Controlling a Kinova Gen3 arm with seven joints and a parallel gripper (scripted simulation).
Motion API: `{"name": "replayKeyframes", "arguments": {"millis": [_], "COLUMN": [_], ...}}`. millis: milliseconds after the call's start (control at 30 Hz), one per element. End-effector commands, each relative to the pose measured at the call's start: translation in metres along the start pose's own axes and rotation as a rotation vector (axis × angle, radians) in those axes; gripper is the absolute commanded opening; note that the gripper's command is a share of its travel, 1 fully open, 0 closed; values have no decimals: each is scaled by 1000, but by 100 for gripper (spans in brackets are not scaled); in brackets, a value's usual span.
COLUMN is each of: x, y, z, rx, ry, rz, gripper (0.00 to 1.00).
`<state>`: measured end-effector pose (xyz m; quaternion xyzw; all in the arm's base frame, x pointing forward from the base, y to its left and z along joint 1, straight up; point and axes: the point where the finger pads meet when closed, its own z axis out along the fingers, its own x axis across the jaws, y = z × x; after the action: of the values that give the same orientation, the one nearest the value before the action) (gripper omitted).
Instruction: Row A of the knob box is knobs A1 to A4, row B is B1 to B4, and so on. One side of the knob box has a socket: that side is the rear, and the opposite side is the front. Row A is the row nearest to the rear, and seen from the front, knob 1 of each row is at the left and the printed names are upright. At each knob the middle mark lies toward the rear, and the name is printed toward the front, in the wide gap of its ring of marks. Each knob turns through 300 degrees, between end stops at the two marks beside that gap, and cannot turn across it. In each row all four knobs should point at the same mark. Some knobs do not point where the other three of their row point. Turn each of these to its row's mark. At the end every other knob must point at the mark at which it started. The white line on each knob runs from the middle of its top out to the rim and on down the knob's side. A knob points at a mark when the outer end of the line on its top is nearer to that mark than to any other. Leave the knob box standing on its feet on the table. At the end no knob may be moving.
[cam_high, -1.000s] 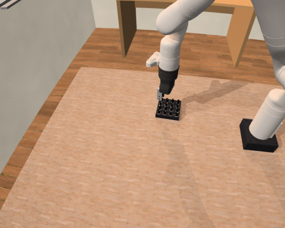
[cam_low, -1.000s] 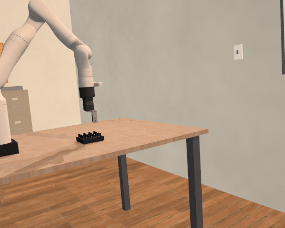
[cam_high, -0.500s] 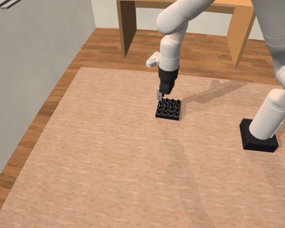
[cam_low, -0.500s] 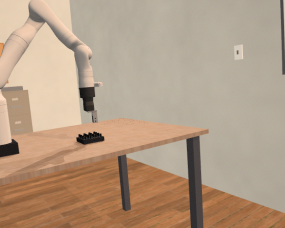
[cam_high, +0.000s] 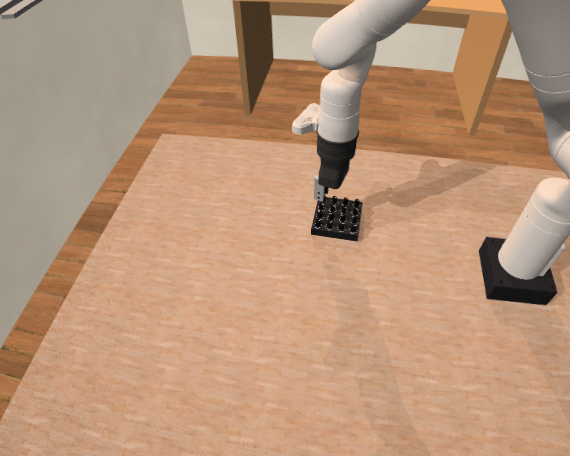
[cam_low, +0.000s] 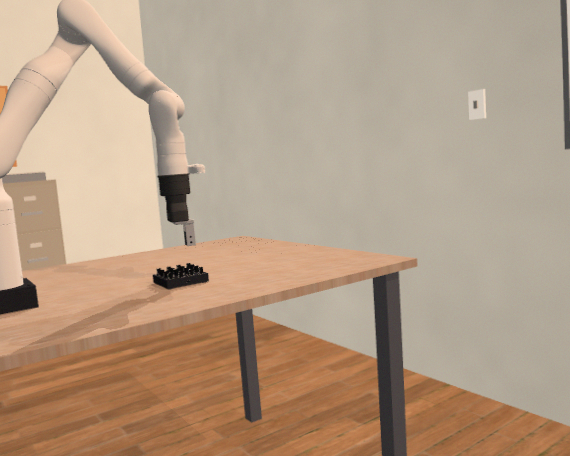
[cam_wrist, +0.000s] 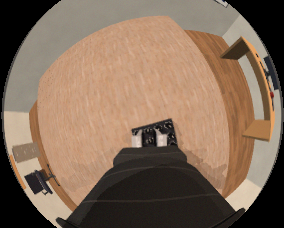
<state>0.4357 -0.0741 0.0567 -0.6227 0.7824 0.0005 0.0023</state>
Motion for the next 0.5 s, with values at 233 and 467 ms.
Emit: {"name": "replayKeyframes", "arguments": {"millis": [233,467], "x": [0,0], "y": [0,0], "z": [2,6], "rx": [1,0], "ry": [0,0], "rz": [0,0], "gripper": [46,46]}}
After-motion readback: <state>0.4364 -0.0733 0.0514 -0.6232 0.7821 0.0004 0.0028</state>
